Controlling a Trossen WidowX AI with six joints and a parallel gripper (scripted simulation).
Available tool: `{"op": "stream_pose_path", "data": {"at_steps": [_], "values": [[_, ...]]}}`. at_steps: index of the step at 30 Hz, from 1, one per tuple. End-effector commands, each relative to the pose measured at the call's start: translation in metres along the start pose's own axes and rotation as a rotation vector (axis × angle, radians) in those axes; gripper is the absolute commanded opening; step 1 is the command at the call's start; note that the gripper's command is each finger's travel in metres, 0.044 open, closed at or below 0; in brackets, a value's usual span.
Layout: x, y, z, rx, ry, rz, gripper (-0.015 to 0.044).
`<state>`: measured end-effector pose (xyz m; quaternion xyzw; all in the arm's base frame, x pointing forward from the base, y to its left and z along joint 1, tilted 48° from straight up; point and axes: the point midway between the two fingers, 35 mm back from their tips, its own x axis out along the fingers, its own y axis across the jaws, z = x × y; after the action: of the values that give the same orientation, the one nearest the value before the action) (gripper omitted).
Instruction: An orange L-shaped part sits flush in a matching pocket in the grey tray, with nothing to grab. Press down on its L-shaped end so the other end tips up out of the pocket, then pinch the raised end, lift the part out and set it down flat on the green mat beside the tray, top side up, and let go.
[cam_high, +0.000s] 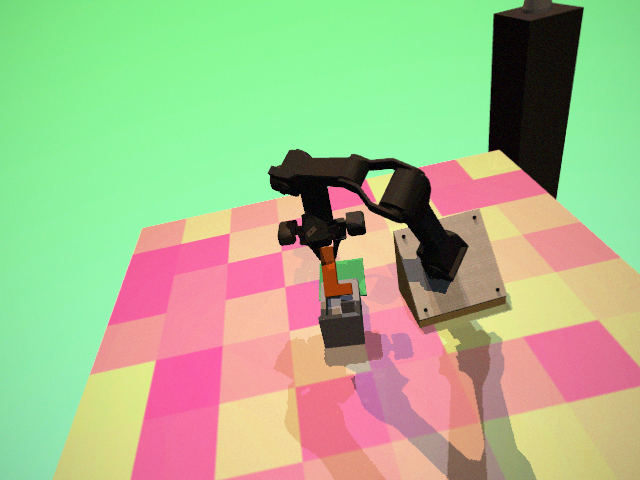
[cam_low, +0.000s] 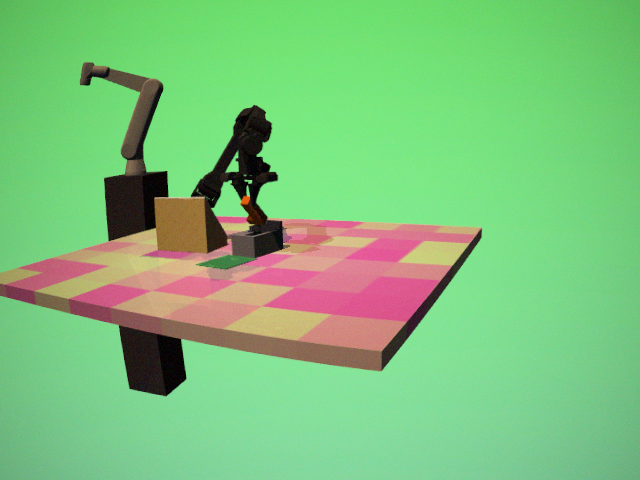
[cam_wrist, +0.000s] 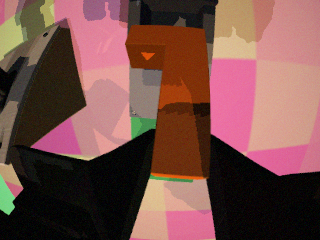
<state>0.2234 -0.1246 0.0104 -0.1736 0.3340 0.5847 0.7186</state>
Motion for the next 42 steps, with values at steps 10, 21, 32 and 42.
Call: {"op": "stream_pose_path", "data": {"at_steps": [10, 21, 32, 42], "values": [[0.000, 0.006, -0.065, -0.004, 0.008, -0.001, 0.0000], [-0.001, 0.011, -0.118, -0.004, 0.011, -0.002, 0.0000], [0.001, 0.012, -0.131, -0.004, 0.012, -0.002, 0.0000], [0.016, 0.012, -0.131, -0.005, 0.012, -0.002, 0.0000]]}}
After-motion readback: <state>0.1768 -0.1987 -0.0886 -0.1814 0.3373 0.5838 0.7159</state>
